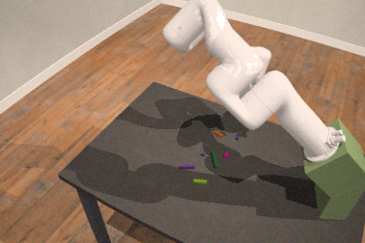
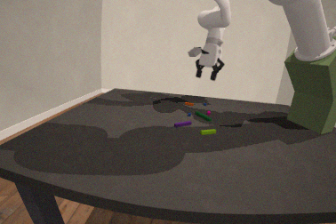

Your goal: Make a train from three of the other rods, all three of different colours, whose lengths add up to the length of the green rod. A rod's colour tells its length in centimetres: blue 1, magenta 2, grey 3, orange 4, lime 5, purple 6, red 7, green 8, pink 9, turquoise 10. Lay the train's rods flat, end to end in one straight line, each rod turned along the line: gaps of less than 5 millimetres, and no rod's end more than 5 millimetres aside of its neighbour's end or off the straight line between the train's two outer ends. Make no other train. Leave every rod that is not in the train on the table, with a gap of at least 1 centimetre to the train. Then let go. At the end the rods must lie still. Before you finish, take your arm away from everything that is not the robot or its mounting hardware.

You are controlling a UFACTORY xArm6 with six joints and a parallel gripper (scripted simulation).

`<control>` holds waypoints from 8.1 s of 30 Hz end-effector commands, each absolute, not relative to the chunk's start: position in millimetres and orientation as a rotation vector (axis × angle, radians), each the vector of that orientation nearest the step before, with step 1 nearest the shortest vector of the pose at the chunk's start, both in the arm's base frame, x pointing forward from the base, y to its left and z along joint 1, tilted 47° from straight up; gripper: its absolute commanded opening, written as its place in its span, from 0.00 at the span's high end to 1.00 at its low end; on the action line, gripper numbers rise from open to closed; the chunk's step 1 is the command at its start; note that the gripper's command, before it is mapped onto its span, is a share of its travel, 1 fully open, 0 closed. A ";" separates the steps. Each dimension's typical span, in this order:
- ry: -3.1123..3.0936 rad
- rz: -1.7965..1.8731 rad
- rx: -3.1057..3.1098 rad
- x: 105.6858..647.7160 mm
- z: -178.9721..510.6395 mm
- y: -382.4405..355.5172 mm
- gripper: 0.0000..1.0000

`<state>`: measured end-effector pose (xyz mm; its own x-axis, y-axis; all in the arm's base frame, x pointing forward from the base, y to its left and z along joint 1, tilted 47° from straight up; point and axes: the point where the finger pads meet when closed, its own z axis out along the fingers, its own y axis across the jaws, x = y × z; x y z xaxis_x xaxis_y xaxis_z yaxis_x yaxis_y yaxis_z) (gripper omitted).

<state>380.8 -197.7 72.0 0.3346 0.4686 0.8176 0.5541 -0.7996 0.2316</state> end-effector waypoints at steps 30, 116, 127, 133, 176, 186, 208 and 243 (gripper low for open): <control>-0.011 -1.091 -2.648 382.6 26.2 -104.4 0.00; -0.060 -1.101 -2.659 383.9 27.8 -103.1 0.00; -0.569 -1.189 -2.718 396.8 43.7 -89.7 0.00; -0.827 -1.224 -2.716 402.8 51.8 -82.6 0.00; -2.296 -1.287 -2.277 431.0 102.6 -36.0 0.00; -2.296 -1.287 -2.277 431.0 102.6 -36.0 0.00; -2.296 -1.287 -2.277 431.0 102.6 -36.0 0.00; -2.296 -1.287 -2.277 431.0 102.6 -36.0 0.00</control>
